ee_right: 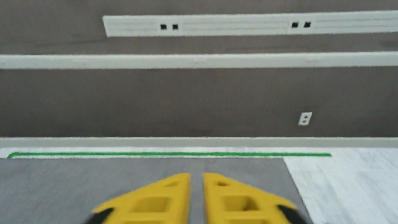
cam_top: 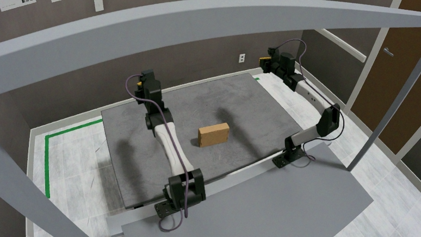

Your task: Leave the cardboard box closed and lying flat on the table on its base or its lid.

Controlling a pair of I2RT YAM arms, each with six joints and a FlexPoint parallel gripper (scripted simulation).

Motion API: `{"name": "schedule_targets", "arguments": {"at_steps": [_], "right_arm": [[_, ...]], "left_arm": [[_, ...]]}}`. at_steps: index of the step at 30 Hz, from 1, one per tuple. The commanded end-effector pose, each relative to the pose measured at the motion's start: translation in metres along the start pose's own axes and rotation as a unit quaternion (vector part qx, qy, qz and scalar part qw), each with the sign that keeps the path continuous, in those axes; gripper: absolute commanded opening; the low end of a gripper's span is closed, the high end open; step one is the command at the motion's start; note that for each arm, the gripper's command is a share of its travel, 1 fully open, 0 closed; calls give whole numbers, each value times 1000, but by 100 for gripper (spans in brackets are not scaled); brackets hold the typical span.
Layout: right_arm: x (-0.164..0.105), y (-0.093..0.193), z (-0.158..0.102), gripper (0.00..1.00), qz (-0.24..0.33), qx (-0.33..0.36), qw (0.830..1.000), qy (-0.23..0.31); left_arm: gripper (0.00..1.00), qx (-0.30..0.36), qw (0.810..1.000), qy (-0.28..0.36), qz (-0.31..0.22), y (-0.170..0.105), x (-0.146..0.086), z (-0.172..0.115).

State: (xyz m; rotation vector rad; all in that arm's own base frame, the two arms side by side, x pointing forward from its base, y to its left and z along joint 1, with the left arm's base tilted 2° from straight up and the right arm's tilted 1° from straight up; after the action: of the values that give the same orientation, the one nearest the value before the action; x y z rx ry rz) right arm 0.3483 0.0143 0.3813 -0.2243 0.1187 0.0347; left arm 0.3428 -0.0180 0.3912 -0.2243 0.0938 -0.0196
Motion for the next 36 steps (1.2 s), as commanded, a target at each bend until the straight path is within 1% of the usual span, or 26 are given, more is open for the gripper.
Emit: {"name": "schedule_targets", "arguments": {"at_steps": [1,4,8,10,14,19,25,27,31,34,36], "right_arm": [[-15,13,-5,0,12,4,999,50],[-12,30,-21,0,33,2,995,91],[-17,51,-34,0,59,0,989,133],[-17,51,-34,0,59,0,989,133],[-22,68,-50,0,83,-2,978,191],[-27,88,-70,0,102,-4,964,245],[-31,110,-99,0,125,-8,939,321],[-31,110,-99,0,125,-8,939,321],[-34,123,-122,0,140,-7,913,383],[-37,130,-139,0,143,-6,894,425],[-41,135,-161,0,142,-9,875,462]], "left_arm": [[0,-5,999,52,11,-10,-12,-12],[0,-3,996,85,4,-22,-14,-26],[0,0,992,126,-6,-38,-19,-41],[0,0,992,126,-6,-38,-19,-41],[0,2,983,181,-7,-49,-25,-62],[0,4,972,234,-8,-62,-28,-83],[0,8,953,303,0,-72,-30,-114],[0,8,953,303,0,-72,-30,-114],[0,9,930,368,10,-75,-31,-140],[0,9,915,402,22,-76,-31,-158],[0,9,904,426,31,-76,-30,-170]]}}
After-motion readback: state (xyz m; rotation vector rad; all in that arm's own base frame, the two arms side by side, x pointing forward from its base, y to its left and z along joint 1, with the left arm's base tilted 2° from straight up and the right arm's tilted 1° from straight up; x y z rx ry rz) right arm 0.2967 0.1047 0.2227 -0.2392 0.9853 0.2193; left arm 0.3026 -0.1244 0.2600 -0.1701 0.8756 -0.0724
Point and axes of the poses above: on each arm, the point where the finger pads meet when closed, its own x axis out along the fingers, its own y axis across the jaws, z = x × y, the point moved 2 cm from there along -x, back along the fingers, and after that the axes turned 13 degrees about -x, right-handed, at the moved point
